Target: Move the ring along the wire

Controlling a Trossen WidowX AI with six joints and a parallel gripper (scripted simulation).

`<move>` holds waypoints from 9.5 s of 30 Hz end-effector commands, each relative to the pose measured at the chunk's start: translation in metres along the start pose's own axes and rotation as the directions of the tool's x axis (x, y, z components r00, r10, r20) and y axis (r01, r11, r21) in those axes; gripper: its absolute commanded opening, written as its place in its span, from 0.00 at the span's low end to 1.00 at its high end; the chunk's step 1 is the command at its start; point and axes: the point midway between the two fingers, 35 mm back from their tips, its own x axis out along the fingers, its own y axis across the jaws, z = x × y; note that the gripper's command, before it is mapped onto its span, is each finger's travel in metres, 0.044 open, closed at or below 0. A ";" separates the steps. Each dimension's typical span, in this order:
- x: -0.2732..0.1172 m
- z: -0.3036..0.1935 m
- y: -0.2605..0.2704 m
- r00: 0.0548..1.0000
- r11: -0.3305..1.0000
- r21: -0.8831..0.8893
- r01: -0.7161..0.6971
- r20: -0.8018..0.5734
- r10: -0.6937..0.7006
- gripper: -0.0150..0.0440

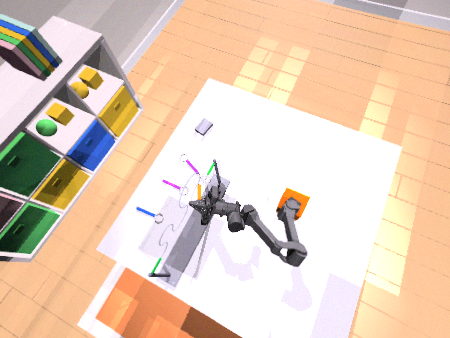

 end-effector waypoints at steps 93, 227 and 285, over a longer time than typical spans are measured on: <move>-0.113 0.196 -0.155 0.745 -0.313 -0.899 0.307 0.432 -0.509 0.00; -0.183 0.242 -0.103 0.712 -0.477 -0.839 0.261 0.501 -0.492 0.53; -0.221 0.219 -0.084 0.712 -0.475 -0.838 0.269 0.505 -0.488 1.00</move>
